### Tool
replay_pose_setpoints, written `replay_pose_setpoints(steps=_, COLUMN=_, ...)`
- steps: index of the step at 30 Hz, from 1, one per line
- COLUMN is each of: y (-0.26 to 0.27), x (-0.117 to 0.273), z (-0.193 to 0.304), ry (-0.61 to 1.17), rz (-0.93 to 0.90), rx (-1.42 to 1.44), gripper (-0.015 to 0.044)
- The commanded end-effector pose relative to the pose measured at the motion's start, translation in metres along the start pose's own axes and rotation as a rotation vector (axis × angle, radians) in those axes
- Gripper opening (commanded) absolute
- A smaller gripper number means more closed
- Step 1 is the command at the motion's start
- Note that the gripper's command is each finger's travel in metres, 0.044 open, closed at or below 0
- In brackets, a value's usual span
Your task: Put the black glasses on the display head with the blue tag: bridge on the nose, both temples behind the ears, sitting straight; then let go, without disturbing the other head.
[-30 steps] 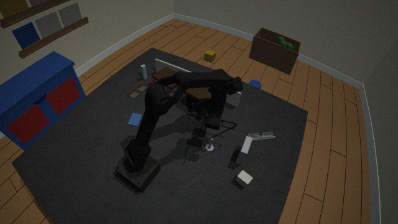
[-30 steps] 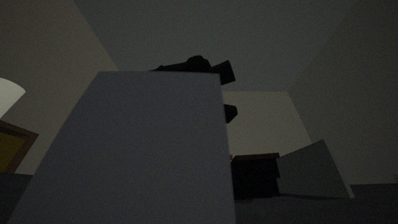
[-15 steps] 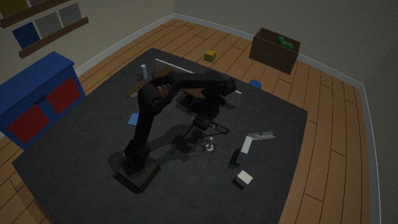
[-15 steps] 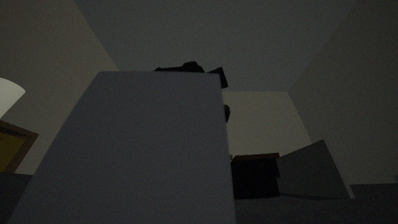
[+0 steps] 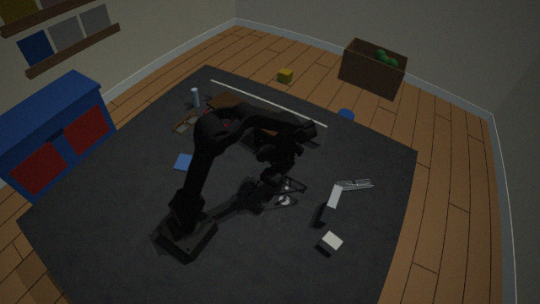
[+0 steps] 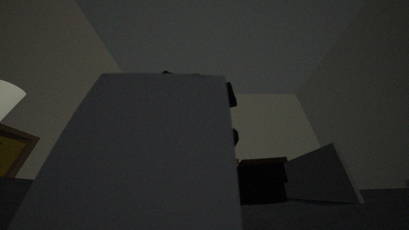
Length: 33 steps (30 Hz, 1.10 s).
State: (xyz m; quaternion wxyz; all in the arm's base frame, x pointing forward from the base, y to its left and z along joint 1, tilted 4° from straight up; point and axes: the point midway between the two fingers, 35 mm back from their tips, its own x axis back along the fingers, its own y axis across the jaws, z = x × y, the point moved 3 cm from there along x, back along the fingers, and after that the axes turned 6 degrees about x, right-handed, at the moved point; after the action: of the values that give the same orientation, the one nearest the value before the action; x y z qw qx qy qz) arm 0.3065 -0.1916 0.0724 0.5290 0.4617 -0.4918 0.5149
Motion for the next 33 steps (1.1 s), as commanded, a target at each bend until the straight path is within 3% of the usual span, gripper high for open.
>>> replay_pose_setpoints(steps=1, y=-0.002, x=-0.002, z=-0.001, ry=0.000, rz=0.002, rx=0.002, gripper=0.0000)
replay_pose_setpoints(steps=33, y=-0.023, x=-0.001, z=-0.021, ry=-0.002, rz=0.004, rx=0.002, gripper=0.0000)
